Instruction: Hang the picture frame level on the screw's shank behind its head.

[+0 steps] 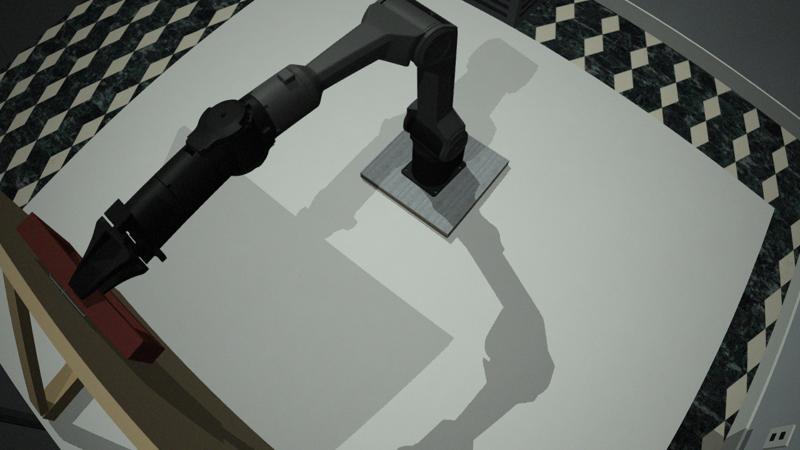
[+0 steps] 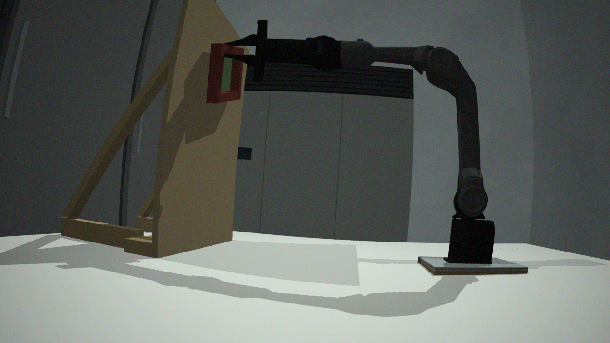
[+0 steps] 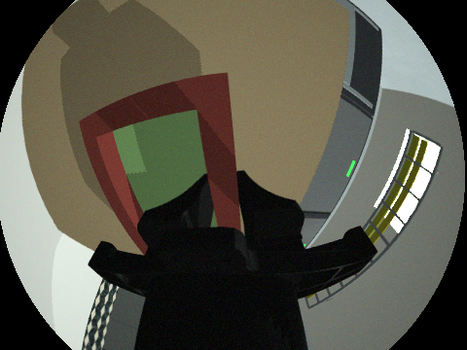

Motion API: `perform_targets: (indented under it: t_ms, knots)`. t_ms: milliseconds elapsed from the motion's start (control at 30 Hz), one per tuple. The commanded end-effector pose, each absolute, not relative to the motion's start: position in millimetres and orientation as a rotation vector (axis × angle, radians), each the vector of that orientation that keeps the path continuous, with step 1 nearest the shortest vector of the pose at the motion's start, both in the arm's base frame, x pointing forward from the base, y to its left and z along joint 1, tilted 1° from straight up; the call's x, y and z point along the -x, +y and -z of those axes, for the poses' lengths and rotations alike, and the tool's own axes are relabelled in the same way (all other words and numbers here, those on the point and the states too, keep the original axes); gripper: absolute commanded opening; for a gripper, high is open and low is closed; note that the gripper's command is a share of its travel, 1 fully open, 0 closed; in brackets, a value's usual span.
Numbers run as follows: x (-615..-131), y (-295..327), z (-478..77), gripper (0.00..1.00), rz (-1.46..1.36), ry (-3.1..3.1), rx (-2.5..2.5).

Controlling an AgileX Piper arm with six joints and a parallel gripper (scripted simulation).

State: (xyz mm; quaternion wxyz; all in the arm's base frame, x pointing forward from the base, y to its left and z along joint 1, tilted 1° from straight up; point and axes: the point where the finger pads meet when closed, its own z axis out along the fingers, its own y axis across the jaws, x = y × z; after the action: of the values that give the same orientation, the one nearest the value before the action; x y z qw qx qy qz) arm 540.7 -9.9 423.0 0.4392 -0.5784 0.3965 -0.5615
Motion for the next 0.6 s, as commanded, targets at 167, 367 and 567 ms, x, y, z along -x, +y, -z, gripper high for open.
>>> perform_targets:
  t_ms: [167,367,567]
  knots:
    - [-540.4,-9.1,-426.0,0.00,1.398,0.980,1.433]
    - [-540.4,-9.2,-426.1,0.00,1.397,0.981,1.432]
    - [-540.4,-9.4,-426.2,0.00,1.395,0.983,1.429]
